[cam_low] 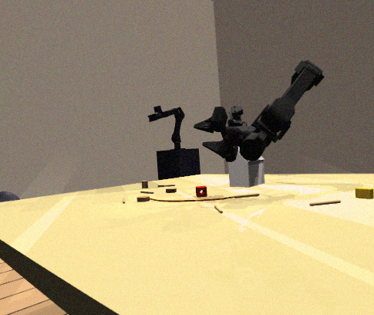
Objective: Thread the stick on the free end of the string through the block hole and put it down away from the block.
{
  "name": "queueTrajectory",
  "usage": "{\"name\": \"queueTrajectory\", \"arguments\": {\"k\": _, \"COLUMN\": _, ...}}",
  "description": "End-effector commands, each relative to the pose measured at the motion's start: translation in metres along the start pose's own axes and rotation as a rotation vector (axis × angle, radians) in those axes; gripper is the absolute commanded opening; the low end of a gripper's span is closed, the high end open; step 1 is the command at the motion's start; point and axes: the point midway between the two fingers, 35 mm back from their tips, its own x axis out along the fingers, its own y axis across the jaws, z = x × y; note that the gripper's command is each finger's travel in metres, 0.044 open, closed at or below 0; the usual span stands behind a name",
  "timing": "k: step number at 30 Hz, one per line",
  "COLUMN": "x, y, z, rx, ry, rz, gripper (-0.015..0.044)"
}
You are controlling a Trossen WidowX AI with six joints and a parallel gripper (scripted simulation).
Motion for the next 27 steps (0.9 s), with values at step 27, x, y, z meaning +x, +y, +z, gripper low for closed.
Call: {"name": "queueTrajectory", "arguments": {"k": 27, "x": 0.057, "y": -0.088, "z": -0.031, "rx": -1.783, "ry": 0.996, "rz": -0.170, "gripper": 0.0440}}
